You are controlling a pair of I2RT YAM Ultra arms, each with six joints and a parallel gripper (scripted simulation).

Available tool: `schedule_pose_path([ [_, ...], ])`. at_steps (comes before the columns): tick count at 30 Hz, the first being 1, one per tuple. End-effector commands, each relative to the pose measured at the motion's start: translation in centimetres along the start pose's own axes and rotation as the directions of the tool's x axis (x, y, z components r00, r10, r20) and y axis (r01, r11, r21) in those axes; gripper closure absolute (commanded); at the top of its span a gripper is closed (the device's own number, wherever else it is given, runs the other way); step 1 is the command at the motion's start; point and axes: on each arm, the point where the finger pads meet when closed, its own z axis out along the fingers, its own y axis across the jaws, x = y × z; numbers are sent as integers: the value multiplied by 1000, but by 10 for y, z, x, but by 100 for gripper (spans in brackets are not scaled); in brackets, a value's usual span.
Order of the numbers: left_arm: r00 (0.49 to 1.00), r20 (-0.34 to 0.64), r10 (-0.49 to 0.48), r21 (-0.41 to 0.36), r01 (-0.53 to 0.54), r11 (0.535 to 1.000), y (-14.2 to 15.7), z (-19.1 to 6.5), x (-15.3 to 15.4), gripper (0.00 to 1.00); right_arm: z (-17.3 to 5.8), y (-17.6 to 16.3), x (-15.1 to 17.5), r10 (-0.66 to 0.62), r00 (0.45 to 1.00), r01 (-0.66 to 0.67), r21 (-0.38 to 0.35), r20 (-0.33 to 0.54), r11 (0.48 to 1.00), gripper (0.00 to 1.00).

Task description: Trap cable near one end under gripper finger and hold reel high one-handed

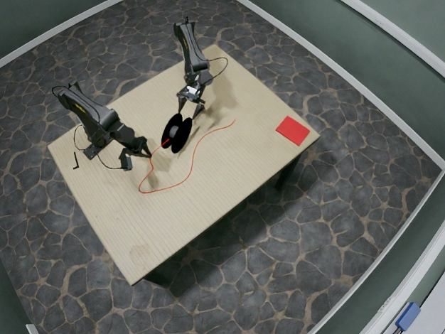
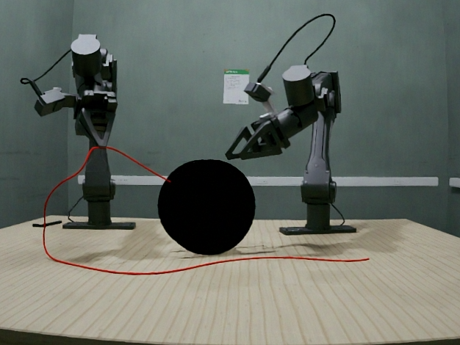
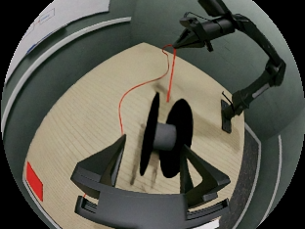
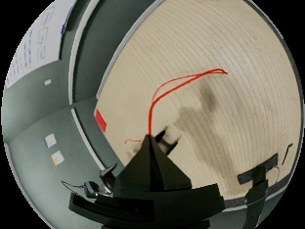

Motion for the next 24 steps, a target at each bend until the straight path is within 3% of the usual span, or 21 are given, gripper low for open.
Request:
schedule_pose_path([
  [1, 1000, 14, 15, 5, -15, 1000, 4, 0, -12, 25, -15, 21, 0, 2, 999, 0, -60, 34, 998, 100],
  [6, 1000, 22, 22, 4, -22, 1000, 1, -3, -14, 25, -14, 20, 10, -1, 999, 3, -65, 32, 998, 100],
  [10, 999, 22, 23, 4, -23, 1000, 0, -3, -15, 25, -1, 4, 23, 8, 1000, -7, -18, 21, 1000, 100],
  [14, 999, 23, 24, 4, -24, 1000, -1, -4, -15, 25, -5, 6, 14, 23, 999, -22, -29, 37, 999, 100],
  [21, 999, 24, 23, -1, -23, 1000, 0, -5, -15, 25, -2, 13, 41, 6, 1000, -5, -39, 24, 999, 100],
  [24, 999, 26, 24, -3, -24, 1000, 0, -6, -16, 25, 0, 8, 37, 16, 999, -15, -23, 28, 1000, 100],
])
